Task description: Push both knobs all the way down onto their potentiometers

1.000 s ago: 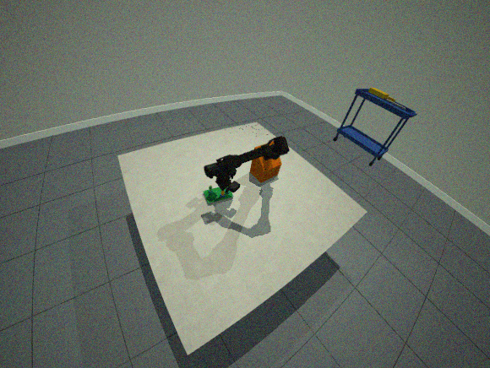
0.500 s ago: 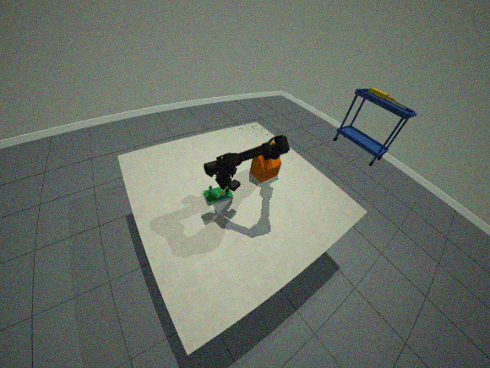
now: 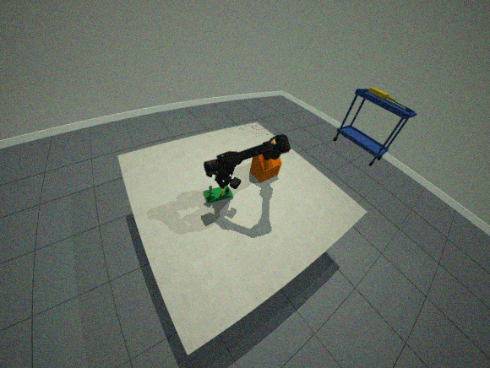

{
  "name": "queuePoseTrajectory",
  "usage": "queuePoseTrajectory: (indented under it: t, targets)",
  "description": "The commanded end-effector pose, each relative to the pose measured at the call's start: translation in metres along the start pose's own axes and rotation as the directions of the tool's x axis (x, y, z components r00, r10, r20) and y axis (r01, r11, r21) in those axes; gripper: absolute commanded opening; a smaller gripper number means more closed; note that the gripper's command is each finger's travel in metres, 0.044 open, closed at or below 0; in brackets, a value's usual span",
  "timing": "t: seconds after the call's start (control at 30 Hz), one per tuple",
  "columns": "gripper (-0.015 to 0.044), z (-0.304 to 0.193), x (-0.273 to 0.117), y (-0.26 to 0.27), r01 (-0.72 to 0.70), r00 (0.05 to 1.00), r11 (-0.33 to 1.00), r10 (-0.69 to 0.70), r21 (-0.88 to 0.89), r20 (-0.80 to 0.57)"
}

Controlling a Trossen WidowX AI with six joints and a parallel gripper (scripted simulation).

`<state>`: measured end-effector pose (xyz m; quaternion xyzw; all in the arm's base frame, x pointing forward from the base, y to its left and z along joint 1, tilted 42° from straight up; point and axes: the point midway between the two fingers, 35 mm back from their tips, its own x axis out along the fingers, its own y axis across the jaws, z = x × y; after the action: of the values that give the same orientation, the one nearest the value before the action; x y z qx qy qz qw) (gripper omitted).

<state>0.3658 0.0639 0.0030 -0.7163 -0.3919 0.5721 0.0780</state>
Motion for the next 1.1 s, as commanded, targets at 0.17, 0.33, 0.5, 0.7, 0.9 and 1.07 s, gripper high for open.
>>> queuePoseTrajectory:
  t: [0.17, 0.33, 0.5, 0.7, 0.9, 1.07]
  targets:
    - [0.0, -0.002, -0.003, 0.005, -0.005, 1.0, 0.955, 0.006, -0.296, 0.002]
    - [0.0, -0.003, -0.004, 0.007, -0.004, 1.0, 0.89, 0.006, -0.456, 0.003]
    - [0.0, -0.003, -0.005, 0.01, -0.002, 1.0, 0.798, 0.005, -0.603, 0.003]
    - [0.0, -0.004, -0.006, 0.013, 0.0, 1.0, 0.656, 0.004, -0.755, 0.004]
    - [0.0, -0.005, -0.007, 0.016, 0.002, 1.0, 0.486, 0.004, -0.874, 0.005]
    - [0.0, -0.006, -0.008, 0.019, 0.004, 1.0, 0.328, 0.004, -0.945, 0.005]
